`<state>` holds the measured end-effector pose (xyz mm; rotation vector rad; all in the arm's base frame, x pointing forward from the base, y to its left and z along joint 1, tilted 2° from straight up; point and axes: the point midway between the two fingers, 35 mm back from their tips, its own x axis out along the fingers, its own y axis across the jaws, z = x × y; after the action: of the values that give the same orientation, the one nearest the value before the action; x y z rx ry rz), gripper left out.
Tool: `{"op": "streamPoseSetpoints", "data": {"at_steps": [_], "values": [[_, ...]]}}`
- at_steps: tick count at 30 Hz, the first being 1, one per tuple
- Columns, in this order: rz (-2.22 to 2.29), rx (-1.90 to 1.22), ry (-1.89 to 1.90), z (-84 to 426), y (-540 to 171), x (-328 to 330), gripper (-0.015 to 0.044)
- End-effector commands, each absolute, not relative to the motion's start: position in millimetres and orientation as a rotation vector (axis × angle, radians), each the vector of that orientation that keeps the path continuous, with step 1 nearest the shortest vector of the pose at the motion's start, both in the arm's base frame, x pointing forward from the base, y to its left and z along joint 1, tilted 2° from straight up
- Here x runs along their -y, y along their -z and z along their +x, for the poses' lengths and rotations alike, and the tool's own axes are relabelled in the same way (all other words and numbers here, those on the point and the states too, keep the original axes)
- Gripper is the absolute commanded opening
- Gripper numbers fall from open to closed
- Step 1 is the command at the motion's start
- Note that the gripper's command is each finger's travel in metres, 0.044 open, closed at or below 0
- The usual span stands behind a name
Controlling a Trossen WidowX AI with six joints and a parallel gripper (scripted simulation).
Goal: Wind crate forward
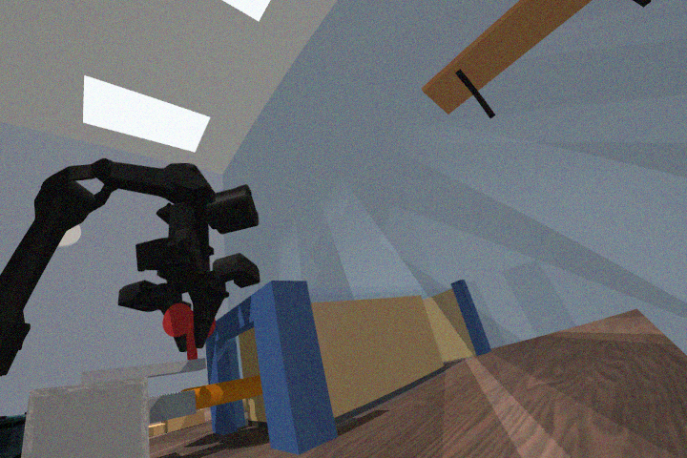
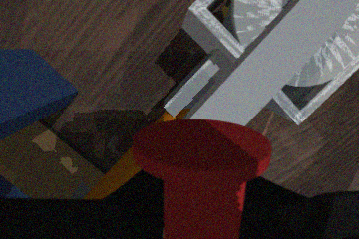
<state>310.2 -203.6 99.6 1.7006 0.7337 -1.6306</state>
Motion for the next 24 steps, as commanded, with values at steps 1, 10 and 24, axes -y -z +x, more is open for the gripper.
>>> {"op": "streamPoseSetpoints", "data": {"at_steps": [1, 10, 24], "values": [[1.709, -0.779, 1.626, 307.3, -97.6, 186.6, 0.0], [1.71, -0.781, 1.627, 302.6, -97.0, 176.4, 0.0], [1.71, -0.782, 1.627, 293.5, -96.0, 162.2, 0.0]]}}
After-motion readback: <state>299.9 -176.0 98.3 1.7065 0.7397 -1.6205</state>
